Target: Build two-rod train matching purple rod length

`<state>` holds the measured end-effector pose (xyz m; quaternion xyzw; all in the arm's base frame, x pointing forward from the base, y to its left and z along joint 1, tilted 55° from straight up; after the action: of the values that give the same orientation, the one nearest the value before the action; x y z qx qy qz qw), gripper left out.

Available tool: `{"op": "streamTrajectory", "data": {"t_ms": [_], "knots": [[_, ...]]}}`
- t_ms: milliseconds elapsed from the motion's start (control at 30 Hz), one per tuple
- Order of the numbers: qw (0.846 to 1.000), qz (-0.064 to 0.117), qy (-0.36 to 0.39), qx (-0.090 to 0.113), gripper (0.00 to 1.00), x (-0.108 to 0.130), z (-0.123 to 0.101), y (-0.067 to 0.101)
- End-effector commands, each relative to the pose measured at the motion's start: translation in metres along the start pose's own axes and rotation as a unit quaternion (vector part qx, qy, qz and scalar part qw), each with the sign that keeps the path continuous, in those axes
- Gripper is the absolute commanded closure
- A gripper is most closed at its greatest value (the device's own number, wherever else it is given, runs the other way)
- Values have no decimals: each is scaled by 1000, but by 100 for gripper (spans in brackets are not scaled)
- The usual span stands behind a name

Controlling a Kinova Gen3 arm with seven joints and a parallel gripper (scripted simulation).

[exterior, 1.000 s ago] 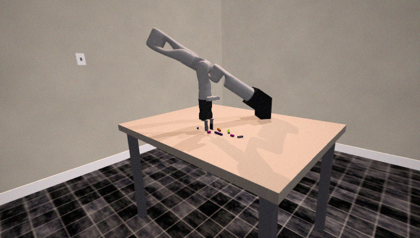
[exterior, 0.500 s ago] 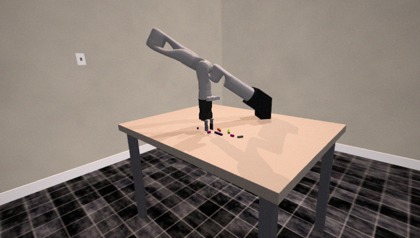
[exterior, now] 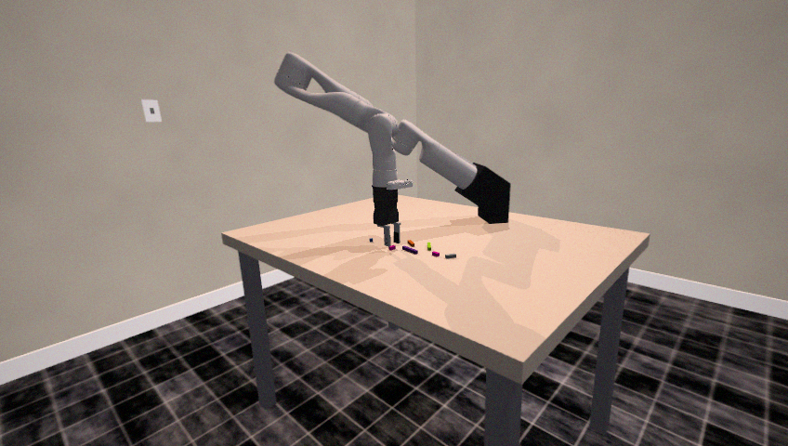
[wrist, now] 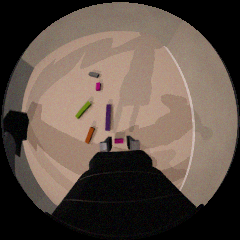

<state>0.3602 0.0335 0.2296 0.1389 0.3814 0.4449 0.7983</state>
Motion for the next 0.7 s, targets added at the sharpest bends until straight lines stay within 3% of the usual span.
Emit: {"op": "streamTrajectory", "data": {"t_ms": [0, 667], "knots": [[1000, 2, -4, 0, 30, 2, 0, -3], [1000, 3, -4, 0, 30, 2, 0, -16]]}}
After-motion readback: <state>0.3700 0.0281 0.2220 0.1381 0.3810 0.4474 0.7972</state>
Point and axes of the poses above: the point where the finger pads meet when closed, its own y axis back along the fingers, its own z axis across the jaws, x = y × z, the point moved 6 cm from there along y, back along the fingers, and after that the axes turned 1 degree about -y, right-handed, at the moved point
